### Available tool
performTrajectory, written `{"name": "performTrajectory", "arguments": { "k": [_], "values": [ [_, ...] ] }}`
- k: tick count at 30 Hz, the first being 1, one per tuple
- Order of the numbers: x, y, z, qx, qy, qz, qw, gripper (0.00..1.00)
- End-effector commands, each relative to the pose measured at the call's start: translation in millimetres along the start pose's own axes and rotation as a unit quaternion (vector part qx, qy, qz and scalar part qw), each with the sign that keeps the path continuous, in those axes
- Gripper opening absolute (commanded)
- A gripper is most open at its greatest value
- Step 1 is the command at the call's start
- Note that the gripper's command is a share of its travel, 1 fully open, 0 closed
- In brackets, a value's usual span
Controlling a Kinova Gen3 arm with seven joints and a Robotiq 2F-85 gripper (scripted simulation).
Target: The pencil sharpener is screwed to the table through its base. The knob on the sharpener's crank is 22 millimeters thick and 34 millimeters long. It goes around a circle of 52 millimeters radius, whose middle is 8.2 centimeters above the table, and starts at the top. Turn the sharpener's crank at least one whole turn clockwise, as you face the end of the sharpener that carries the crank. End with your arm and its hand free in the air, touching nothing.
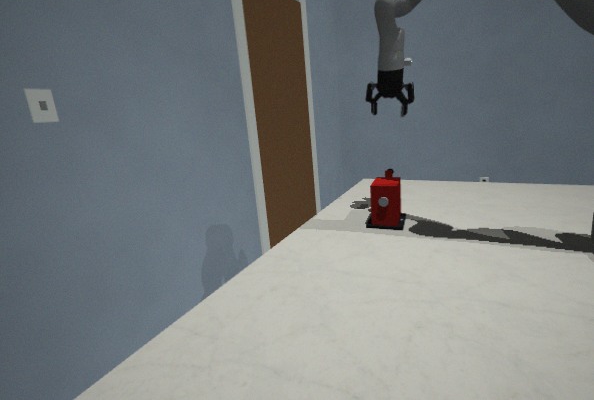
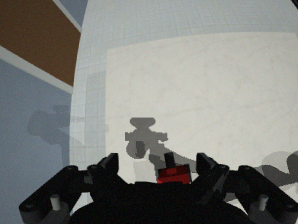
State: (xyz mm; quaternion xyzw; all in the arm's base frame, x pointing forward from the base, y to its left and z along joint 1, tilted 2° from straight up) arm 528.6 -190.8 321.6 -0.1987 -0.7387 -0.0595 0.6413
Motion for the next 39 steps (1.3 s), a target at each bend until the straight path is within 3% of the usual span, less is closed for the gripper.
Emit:
{"name": "performTrajectory", "arguments": {
  "k": [1,8,14,21,39],
  "values": [
    [-9.0,1.3,0.3,0.011,0.010,-0.010,1.000,1.00],
    [-9.0,1.3,0.3,0.011,0.010,-0.010,1.000,1.00],
    [-53.0,7.6,3.2,0.056,0.046,-0.054,0.996,1.00],
    [-83.8,11.9,7.4,0.087,0.069,-0.088,0.990,1.00],
    [-99.6,14.2,10.3,0.102,0.080,-0.108,0.986,1.00]
  ]
}}
Point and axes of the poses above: the point where the finger pads meet when closed, its own x axis back along the fingers, its own z axis across the jaws, y = z × x, the point moved 7 cm from there along x, back along the fingers, and after that the axes turned 13 degrees about -x, right-handed, at the moved point
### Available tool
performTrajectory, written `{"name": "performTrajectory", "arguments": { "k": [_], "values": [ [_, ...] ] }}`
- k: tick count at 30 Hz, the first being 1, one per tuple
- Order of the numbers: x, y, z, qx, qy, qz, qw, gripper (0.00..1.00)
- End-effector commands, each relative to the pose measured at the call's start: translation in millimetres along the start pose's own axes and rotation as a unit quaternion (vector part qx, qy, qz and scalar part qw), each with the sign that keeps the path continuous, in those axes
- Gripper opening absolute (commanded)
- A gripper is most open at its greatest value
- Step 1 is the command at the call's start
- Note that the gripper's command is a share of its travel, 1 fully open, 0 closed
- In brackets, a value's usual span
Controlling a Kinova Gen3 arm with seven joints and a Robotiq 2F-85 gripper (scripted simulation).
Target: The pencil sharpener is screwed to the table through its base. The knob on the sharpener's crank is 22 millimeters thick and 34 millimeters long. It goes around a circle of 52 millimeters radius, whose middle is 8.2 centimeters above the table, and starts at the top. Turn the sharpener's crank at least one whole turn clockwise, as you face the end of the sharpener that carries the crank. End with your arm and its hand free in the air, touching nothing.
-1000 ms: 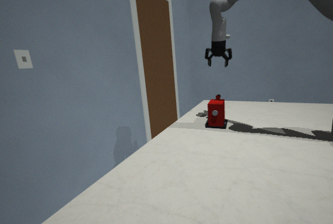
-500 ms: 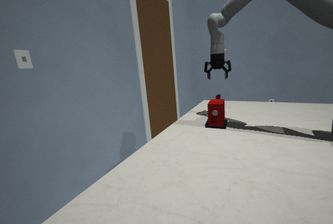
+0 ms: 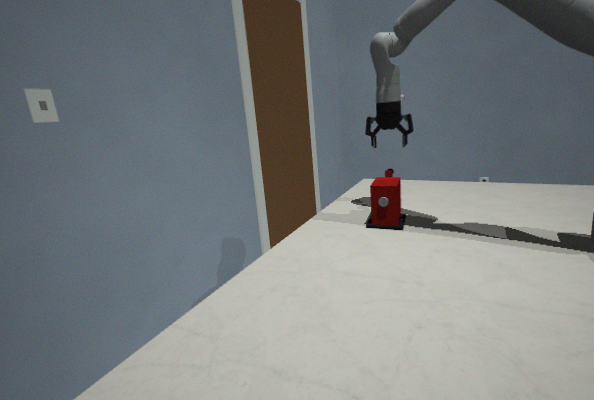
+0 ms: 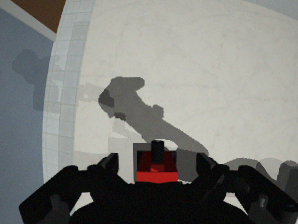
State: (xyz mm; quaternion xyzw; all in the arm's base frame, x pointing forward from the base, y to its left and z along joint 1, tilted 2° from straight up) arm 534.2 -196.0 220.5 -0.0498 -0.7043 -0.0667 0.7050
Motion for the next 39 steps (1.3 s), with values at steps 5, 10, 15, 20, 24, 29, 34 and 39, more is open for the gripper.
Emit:
{"name": "performTrajectory", "arguments": {
  "k": [5,10,15,20,24,29,34,39],
  "values": [
    [0.2,0.1,0.0,0.002,0.001,-0.004,1.000,0.00],
    [0.2,0.1,0.0,0.002,0.001,-0.004,1.000,0.00],
    [0.2,0.1,0.0,0.002,0.001,-0.004,1.000,0.00],
    [0.2,0.1,0.0,0.002,0.001,-0.004,1.000,0.00],
    [0.2,0.1,0.0,0.002,0.001,-0.004,1.000,0.00],
    [0.2,0.1,0.0,0.002,0.001,-0.004,1.000,0.00],
    [0.2,0.1,0.0,0.002,0.001,-0.004,1.000,0.00],
    [0.2,0.1,0.0,0.002,0.001,-0.004,1.000,0.00]
  ]
}}
Point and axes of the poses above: the point where the finger pads meet when closed, its own x axis back along the fingers, its own z axis across the jaws, y = z × x, the point moved 7 cm from there along x, back along the fingers, and after that the axes turned 13 degrees about -x, right-handed, at the moved point
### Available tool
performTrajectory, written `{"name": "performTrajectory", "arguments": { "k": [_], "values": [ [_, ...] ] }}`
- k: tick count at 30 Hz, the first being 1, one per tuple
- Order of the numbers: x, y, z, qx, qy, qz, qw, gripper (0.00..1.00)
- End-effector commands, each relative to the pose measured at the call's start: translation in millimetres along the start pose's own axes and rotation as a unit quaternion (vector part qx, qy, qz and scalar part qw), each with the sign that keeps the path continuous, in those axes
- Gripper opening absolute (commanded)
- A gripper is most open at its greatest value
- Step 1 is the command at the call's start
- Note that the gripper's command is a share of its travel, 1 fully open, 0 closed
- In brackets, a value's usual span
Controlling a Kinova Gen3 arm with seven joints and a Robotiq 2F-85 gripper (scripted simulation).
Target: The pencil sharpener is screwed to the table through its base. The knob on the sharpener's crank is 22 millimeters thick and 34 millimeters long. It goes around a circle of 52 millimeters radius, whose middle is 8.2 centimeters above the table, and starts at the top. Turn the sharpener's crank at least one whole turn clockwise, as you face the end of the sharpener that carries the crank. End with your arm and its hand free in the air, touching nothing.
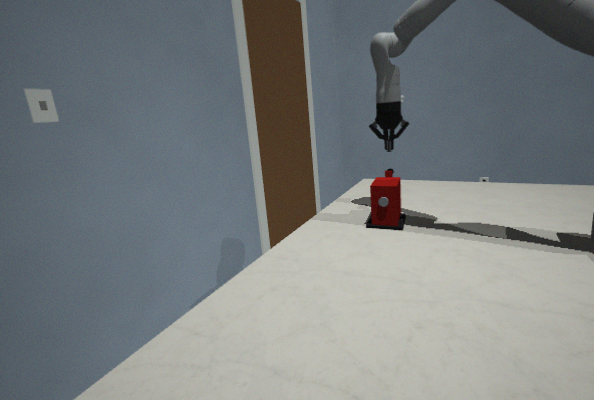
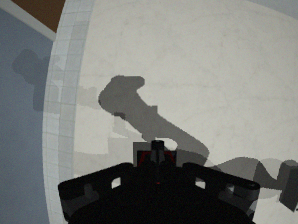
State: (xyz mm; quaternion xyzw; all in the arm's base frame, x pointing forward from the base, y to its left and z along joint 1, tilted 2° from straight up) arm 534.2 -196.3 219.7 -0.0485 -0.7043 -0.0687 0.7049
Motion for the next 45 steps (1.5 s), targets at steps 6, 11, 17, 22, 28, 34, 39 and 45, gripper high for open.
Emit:
{"name": "performTrajectory", "arguments": {
  "k": [6,11,17,22,28,34,39,45],
  "values": [
    [1.0,0.4,0.0,0.002,0.001,-0.002,1.000,0.00],
    [1.0,0.4,0.0,0.002,0.001,-0.002,1.000,0.53],
    [1.0,0.4,0.0,0.002,0.001,-0.002,1.000,0.53],
    [1.0,0.4,0.0,0.002,0.001,-0.002,1.000,0.53],
    [1.0,0.4,0.0,0.002,0.001,-0.002,1.000,0.53],
    [1.0,0.4,0.0,0.002,0.001,-0.002,1.000,0.53],
    [1.0,0.4,0.0,0.002,0.001,-0.002,1.000,0.53],
    [0.9,0.4,0.0,0.002,0.001,-0.002,1.000,0.53]
  ]
}}
Point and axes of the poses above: the point where the finger pads meet when closed, its own x axis back along the fingers, its own z axis across the jaws, y = z × x, the point moved 7 cm from there along x, back along the fingers, and after that the axes turned 13 degrees about -x, right-handed, at the moved point
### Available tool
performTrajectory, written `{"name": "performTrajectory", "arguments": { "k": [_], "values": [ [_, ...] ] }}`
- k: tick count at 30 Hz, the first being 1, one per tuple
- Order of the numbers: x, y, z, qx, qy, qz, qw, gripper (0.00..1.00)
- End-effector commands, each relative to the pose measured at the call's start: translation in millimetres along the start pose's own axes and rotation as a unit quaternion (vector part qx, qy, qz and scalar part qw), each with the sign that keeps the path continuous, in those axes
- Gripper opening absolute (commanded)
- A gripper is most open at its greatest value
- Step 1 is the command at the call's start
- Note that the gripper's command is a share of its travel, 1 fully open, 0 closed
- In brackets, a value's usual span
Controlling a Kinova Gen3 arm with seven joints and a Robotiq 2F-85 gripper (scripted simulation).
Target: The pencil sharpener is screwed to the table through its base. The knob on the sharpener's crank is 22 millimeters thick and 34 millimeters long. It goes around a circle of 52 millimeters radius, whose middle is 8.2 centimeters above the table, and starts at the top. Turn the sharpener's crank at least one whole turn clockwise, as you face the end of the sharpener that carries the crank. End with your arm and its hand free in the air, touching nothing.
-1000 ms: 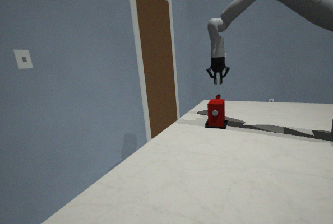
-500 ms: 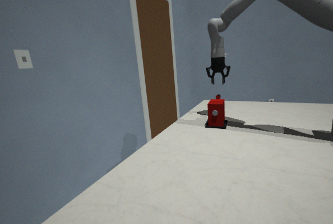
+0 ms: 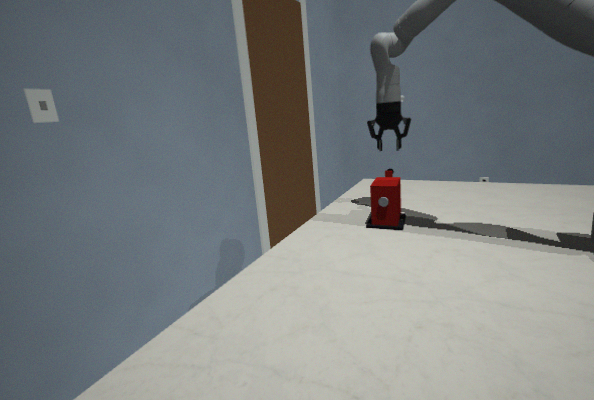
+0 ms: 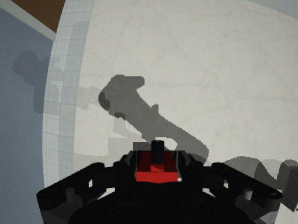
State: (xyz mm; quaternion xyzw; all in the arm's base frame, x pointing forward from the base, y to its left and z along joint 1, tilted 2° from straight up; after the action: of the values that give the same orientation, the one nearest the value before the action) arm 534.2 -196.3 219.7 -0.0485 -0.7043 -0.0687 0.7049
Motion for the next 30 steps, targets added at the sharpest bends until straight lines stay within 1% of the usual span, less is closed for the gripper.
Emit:
{"name": "performTrajectory", "arguments": {
  "k": [1,19,30],
  "values": [
    [0.9,0.4,0.0,0.002,0.001,-0.002,1.000,0.53],
    [-8.0,0.1,0.3,0.001,0.000,-0.002,1.000,0.53],
    [-23.3,0.0,0.2,0.001,0.000,-0.002,1.000,0.53]
  ]
}}
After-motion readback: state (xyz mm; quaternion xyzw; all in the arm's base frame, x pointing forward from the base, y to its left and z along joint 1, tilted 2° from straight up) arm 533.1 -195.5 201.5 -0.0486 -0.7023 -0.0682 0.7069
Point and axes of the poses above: the point where the finger pads meet when closed, its own x axis back along the fingers, its own z axis across the jaws, y = z × x, the point moved 7 cm from there along x, back along the fingers, and after that the axes turned 13 degrees about -x, right-handed, at the moved point
